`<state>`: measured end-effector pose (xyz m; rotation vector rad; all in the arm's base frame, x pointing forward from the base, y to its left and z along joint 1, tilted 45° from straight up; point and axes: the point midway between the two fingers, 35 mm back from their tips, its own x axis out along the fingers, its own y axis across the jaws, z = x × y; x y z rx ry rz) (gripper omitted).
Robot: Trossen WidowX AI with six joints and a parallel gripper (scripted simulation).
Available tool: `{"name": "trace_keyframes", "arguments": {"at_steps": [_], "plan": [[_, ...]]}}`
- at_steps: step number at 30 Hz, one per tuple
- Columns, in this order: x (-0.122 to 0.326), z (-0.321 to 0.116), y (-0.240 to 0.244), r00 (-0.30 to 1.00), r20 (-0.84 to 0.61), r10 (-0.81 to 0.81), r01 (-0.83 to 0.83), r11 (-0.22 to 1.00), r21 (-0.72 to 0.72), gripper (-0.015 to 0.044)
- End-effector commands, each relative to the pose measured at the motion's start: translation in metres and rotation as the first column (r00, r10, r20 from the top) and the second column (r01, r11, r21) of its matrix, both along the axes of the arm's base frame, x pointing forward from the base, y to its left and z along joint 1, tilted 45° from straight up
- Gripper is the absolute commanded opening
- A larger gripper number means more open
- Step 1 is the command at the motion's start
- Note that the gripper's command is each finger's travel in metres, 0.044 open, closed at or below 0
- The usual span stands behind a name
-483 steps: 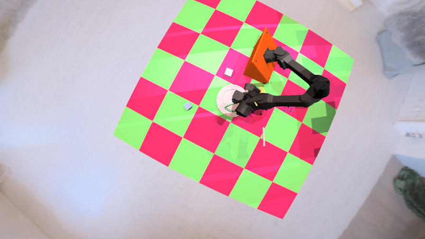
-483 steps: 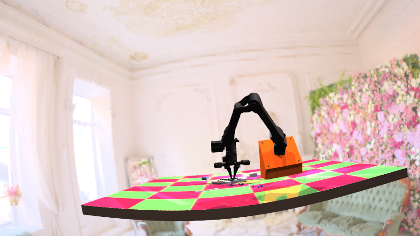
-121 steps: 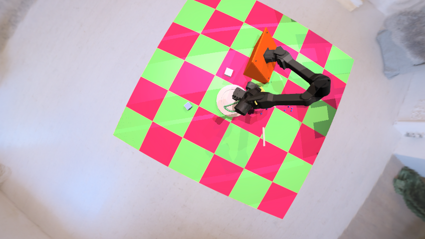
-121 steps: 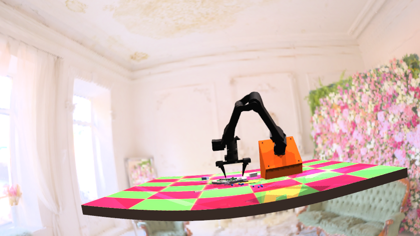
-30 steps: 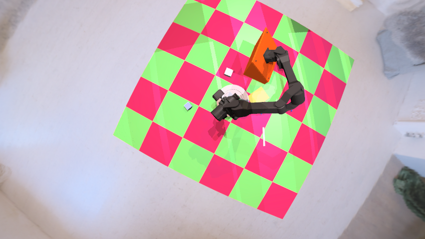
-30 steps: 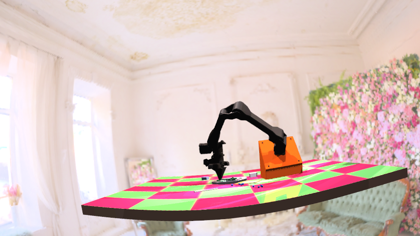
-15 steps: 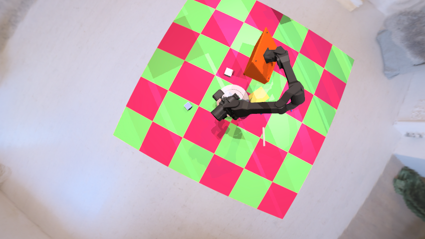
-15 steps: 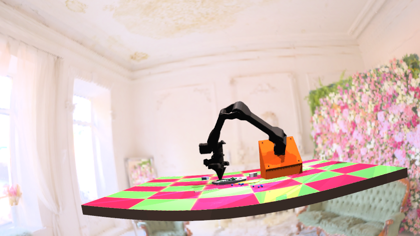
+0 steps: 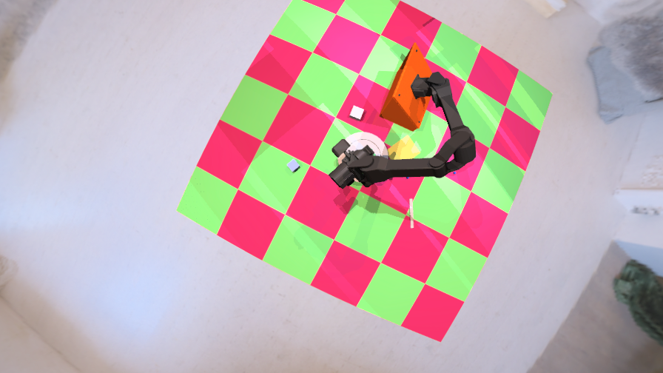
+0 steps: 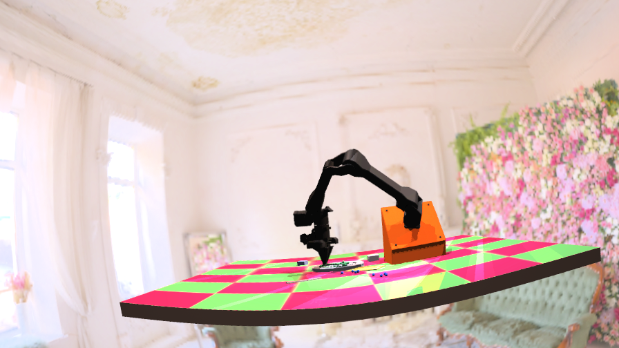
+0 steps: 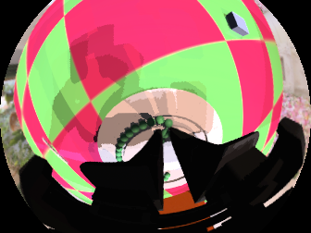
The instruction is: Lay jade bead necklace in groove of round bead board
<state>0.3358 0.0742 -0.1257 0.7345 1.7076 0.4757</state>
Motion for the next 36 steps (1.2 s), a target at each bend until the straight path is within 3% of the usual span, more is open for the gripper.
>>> {"name": "trace_keyframes", "arguments": {"at_steps": [1, 23, 36], "plan": [[0.000, 0.003, -0.002, 1.000, 0.000, 0.000, 0.000, 1.000, 0.003, 0.0000], [0.002, -0.016, -0.010, 1.000, 0.001, 0.000, 0.000, 1.000, 0.002, 0.0000], [0.003, -0.013, -0.013, 1.000, 0.002, 0.000, 0.000, 1.000, 0.003, 0.0341]]}}
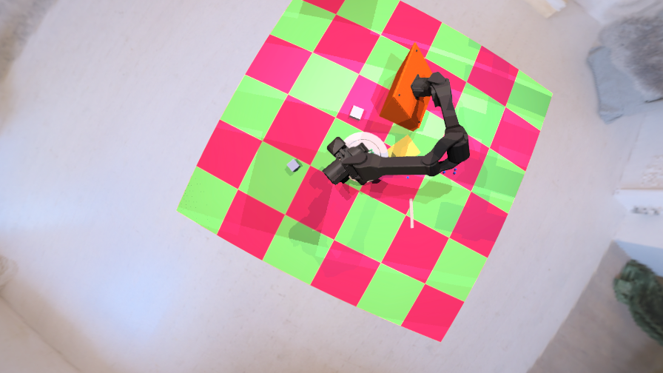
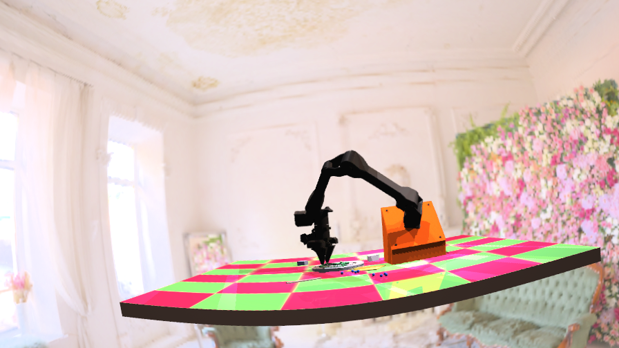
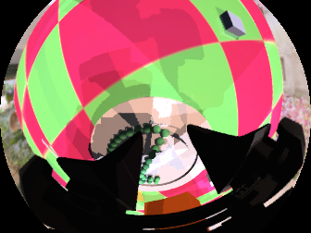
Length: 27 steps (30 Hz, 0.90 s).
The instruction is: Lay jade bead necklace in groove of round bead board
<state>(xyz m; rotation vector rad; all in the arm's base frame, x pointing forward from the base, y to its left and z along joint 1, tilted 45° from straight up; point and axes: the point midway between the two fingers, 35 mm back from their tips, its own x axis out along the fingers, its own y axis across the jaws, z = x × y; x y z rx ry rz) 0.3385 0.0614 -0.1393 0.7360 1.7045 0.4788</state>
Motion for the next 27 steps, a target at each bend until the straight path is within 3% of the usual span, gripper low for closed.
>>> {"name": "trace_keyframes", "arguments": {"at_steps": [1, 4, 25, 27], "plan": [[0.0003, 0.0016, -0.0016, 1.000, -0.001, 0.001, -0.001, 1.000, 0.000, 0.0368], [-0.0004, 0.0012, -0.0012, 1.000, -0.005, -0.002, 0.002, 1.000, 0.001, 0.0440], [0.0000, 0.0031, -0.0031, 1.000, -0.002, 0.001, -0.001, 1.000, -0.001, 0.0440], [-0.0004, 0.0063, -0.0050, 0.998, -0.047, -0.045, 0.045, 0.999, -0.012, 0.0387]]}}
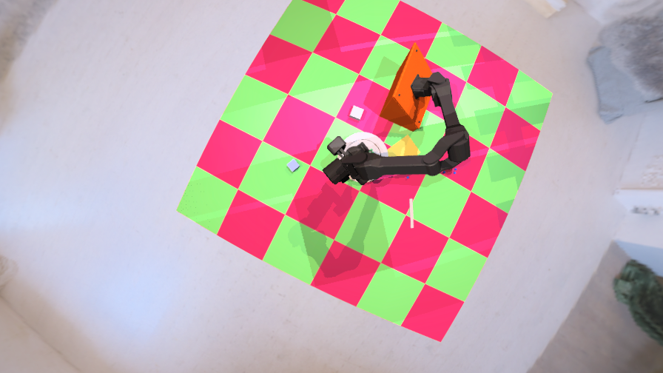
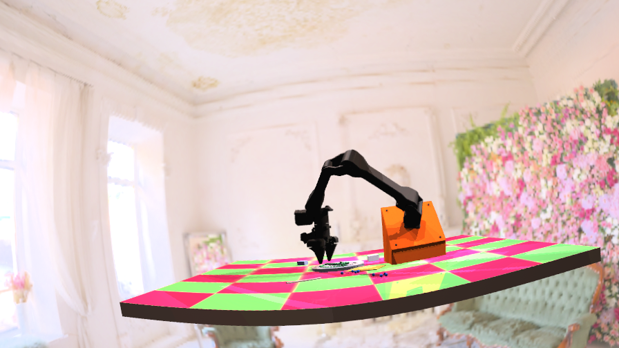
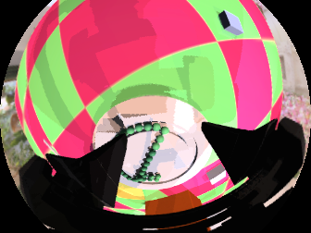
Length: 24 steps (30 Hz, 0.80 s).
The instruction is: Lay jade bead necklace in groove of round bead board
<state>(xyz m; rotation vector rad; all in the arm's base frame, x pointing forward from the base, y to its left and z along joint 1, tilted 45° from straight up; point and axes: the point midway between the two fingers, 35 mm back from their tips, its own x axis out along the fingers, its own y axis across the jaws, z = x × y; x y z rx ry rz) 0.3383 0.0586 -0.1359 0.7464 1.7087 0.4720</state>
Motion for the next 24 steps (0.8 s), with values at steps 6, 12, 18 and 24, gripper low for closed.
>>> {"name": "trace_keyframes", "arguments": {"at_steps": [6, 12, 18, 24], "plan": [[-0.005, 0.029, -0.017, 0.843, -0.360, -0.400, 0.366, 0.917, -0.161, 0.0230], [-0.005, 0.030, -0.017, 0.834, -0.368, -0.410, 0.375, 0.912, -0.167, 0.0120], [-0.005, 0.029, -0.016, 0.834, -0.368, -0.410, 0.375, 0.912, -0.167, 0.0120], [-0.007, 0.018, -0.006, 0.834, -0.369, -0.410, 0.375, 0.912, -0.167, 0.0120]]}}
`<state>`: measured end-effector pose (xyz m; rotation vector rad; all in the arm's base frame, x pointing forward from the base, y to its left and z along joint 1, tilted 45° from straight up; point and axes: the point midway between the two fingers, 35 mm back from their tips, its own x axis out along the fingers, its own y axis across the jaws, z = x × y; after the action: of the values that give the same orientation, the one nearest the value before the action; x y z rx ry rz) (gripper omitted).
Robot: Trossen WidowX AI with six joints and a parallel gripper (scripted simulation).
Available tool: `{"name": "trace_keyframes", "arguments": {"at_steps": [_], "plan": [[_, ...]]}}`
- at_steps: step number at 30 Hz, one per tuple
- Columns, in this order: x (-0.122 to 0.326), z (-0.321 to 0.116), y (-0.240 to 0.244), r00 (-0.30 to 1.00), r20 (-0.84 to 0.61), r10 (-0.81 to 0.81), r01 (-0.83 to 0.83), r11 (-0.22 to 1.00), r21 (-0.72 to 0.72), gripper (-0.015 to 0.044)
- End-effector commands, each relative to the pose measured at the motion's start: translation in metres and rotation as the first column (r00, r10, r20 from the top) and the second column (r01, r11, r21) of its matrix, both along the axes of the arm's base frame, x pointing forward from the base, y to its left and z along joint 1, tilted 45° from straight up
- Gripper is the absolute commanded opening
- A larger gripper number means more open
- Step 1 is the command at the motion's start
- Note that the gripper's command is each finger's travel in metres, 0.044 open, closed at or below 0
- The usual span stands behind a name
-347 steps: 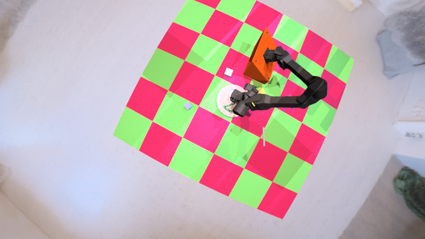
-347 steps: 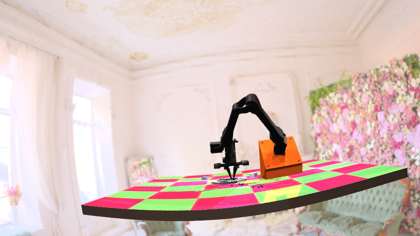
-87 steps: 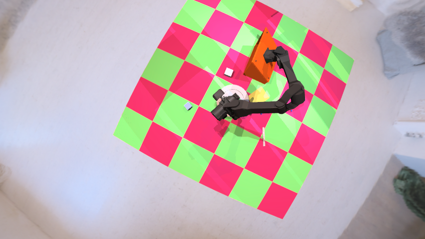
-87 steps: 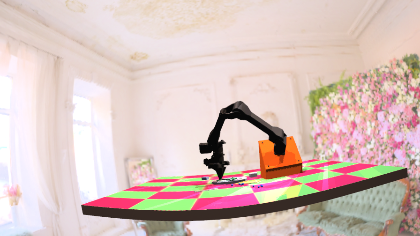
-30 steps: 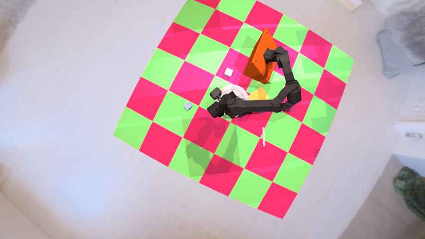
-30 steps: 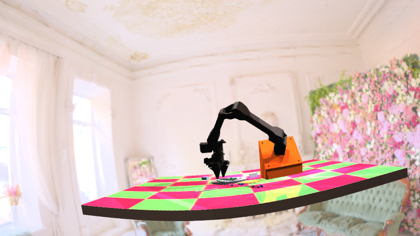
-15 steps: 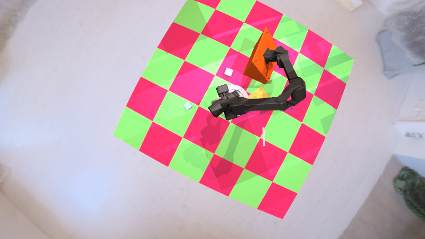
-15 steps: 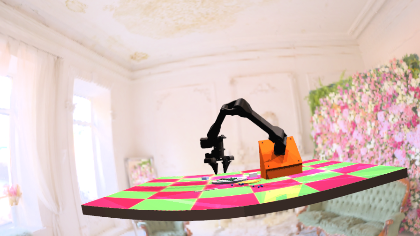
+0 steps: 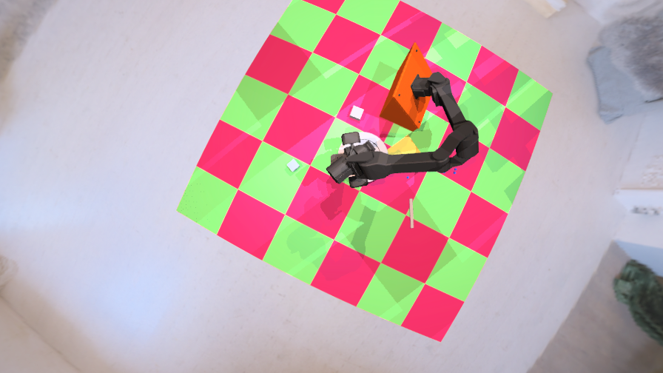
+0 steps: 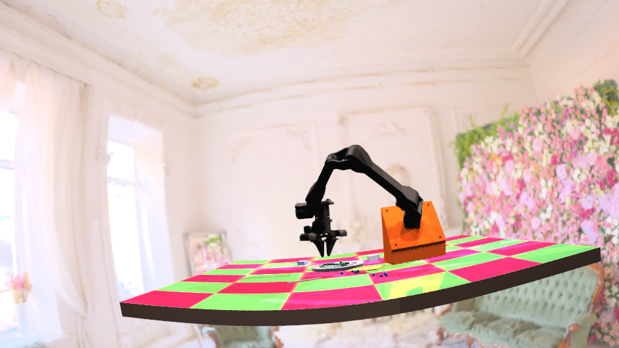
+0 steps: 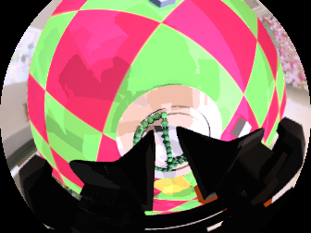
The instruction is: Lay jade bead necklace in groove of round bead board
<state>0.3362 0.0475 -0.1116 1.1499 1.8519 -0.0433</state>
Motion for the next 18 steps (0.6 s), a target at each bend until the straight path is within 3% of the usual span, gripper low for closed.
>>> {"name": "trace_keyframes", "arguments": {"at_steps": [1, 18], "plan": [[0.000, 0.000, 0.000, 1.000, 0.000, 0.000, 0.000, 1.000, 0.000, 0.0120], [-0.006, -0.017, 0.016, 1.000, -0.012, -0.002, 0.002, 1.000, 0.003, 0.0120]]}}
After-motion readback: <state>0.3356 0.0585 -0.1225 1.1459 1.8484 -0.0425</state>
